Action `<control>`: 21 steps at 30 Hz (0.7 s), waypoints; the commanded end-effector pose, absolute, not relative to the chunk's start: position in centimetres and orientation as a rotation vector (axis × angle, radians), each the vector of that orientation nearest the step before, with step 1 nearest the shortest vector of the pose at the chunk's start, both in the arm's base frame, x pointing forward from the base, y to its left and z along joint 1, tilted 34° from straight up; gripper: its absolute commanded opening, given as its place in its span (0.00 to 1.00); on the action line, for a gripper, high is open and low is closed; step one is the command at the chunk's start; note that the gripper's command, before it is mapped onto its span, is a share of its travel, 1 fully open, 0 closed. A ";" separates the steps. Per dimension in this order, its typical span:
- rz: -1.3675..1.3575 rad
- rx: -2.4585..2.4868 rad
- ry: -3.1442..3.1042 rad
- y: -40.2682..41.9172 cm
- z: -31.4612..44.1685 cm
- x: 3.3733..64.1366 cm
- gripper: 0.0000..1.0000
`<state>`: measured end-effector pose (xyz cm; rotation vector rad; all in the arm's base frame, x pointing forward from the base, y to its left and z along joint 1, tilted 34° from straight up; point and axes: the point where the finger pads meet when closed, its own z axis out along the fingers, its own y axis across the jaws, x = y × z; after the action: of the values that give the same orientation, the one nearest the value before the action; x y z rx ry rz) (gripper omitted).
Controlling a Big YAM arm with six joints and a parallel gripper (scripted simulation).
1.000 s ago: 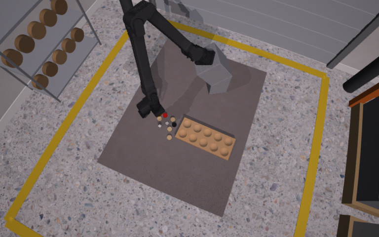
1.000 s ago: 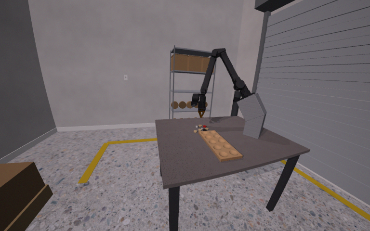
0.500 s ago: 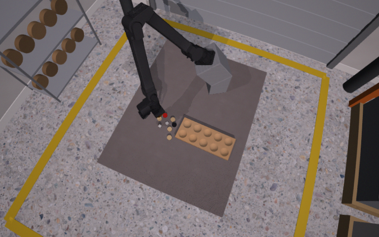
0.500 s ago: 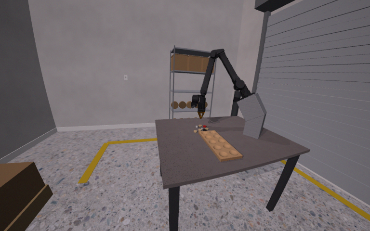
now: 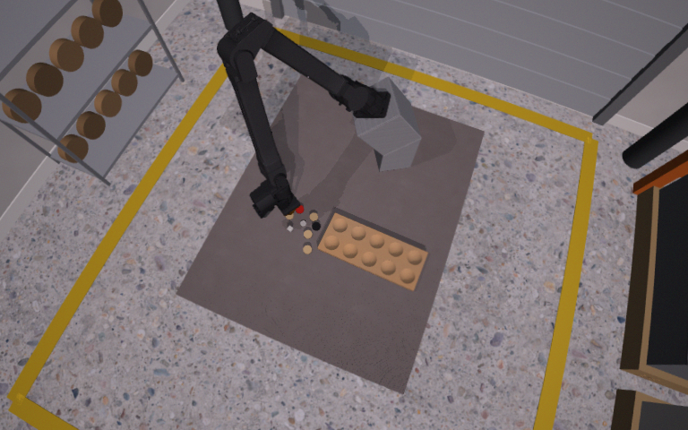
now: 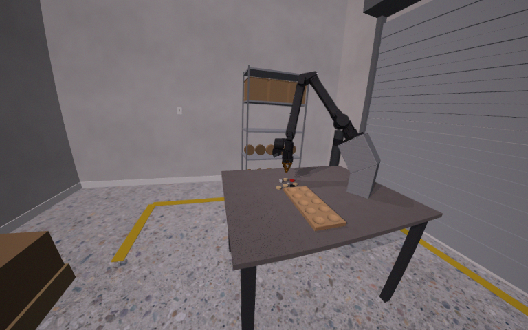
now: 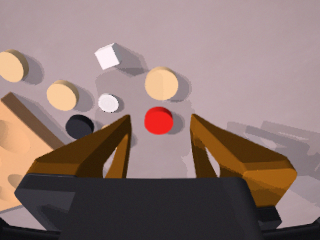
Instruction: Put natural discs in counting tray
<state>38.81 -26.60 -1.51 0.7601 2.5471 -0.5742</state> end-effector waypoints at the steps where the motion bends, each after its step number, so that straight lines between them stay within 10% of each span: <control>1: -0.583 0.755 2.525 -27.8 -1.4 39.6 0.45; 21: -0.583 0.755 2.528 -29.1 -3.9 40.2 0.45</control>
<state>39.81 -28.24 -3.80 0.7608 2.5401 -0.5754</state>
